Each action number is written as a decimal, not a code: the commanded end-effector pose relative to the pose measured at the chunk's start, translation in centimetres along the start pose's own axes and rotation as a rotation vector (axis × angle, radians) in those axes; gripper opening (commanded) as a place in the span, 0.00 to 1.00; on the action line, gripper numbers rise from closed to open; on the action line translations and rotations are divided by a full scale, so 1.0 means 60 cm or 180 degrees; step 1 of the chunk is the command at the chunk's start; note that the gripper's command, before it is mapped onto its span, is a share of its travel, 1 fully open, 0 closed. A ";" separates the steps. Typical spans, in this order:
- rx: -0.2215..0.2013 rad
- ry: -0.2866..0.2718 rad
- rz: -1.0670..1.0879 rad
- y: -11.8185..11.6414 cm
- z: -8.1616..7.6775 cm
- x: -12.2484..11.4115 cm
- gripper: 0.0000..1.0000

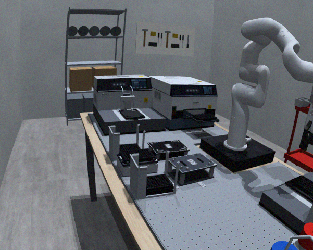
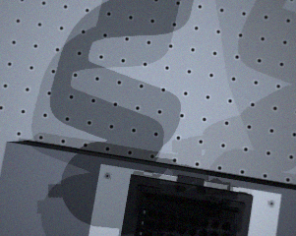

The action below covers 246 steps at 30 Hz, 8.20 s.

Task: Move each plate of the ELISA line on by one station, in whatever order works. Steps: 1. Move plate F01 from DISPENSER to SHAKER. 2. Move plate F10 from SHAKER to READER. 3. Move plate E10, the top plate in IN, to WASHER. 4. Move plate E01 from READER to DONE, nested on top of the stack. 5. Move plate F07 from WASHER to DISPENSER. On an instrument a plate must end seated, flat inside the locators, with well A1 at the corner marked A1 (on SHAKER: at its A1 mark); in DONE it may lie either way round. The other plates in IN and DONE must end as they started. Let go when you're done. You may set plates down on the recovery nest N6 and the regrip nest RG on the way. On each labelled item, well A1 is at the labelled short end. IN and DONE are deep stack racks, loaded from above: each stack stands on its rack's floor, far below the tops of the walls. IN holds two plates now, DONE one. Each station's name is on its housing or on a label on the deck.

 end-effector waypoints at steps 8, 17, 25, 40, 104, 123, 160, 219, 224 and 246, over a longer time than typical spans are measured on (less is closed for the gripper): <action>-0.0008 -0.0143 -0.0240 0.008 0.001 0.072 1.00; -0.0003 -0.0144 -0.0495 0.012 0.002 0.106 1.00; 0.0001 -0.0144 -0.0641 0.017 0.004 0.150 1.00; 0.0010 -0.0144 -0.1042 -0.003 0.006 0.203 1.00; 0.0042 -0.0137 -0.2243 -0.272 0.013 0.336 1.00; 0.0052 -0.0133 -0.2644 -0.353 0.015 0.374 1.00; 0.0071 -0.0125 -0.3445 -0.511 0.019 0.448 1.00; 0.0090 -0.0115 -0.4246 -0.749 0.024 0.560 1.00; 0.0090 -0.0115 -0.4246 -0.749 0.024 0.560 1.00; 0.0090 -0.0115 -0.4246 -0.749 0.024 0.560 1.00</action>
Point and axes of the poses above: the point where the finger pads meet when closed, its own z axis out along the fingers, its own y axis across the jaws, x = y × z, the point moved 6 cm from there along -z, back along the fingers, and after that the axes turned 2 degrees about z, right-handed, at the moved point
